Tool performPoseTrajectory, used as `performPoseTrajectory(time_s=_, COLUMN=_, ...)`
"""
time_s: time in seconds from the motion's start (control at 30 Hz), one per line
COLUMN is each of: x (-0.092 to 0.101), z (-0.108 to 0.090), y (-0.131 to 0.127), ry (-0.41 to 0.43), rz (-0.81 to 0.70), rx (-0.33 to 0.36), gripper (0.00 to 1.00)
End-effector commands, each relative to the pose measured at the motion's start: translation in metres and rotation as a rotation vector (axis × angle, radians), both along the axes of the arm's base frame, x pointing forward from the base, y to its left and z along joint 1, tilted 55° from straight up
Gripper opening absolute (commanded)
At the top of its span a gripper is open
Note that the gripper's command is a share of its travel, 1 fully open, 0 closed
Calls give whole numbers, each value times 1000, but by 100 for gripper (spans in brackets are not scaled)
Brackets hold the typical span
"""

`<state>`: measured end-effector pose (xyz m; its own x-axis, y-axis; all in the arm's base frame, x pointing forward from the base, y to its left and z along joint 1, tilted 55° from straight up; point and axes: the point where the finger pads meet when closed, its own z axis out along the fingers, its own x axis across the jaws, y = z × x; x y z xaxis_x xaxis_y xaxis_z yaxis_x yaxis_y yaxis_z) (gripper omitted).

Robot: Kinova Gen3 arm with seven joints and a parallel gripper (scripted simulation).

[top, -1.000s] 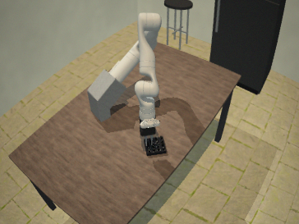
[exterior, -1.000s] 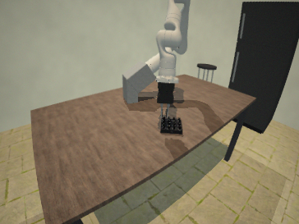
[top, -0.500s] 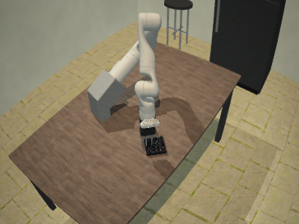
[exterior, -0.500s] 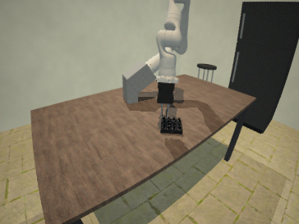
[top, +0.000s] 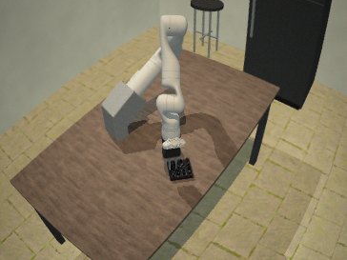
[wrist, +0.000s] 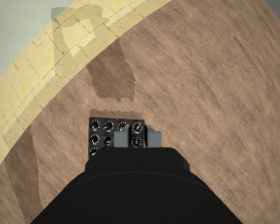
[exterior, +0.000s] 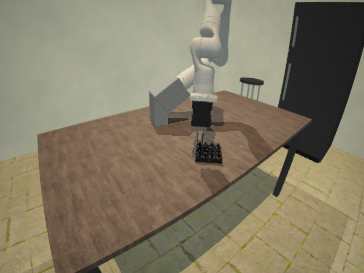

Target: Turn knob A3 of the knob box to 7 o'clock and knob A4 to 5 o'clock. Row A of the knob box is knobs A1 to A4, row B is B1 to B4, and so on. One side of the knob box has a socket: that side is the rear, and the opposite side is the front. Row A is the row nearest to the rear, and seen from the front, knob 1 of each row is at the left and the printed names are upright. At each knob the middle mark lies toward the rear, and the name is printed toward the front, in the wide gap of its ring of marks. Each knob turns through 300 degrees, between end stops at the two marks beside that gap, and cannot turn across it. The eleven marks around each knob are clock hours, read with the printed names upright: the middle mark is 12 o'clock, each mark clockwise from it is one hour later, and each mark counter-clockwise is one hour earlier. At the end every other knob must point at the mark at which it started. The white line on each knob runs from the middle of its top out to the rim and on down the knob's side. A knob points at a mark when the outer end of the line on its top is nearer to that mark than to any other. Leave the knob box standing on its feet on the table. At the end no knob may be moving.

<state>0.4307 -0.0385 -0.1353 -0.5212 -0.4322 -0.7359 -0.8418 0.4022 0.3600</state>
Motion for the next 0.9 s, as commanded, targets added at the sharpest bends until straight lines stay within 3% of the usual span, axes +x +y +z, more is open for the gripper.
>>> performPoseTrajectory(time_s=0.0, x=0, z=0, y=0, ry=0, rz=-1, rx=-1, gripper=46)
performPoseTrajectory(time_s=0.87, x=4, z=-15, y=22, ry=0, rz=0, rx=-1, gripper=46)
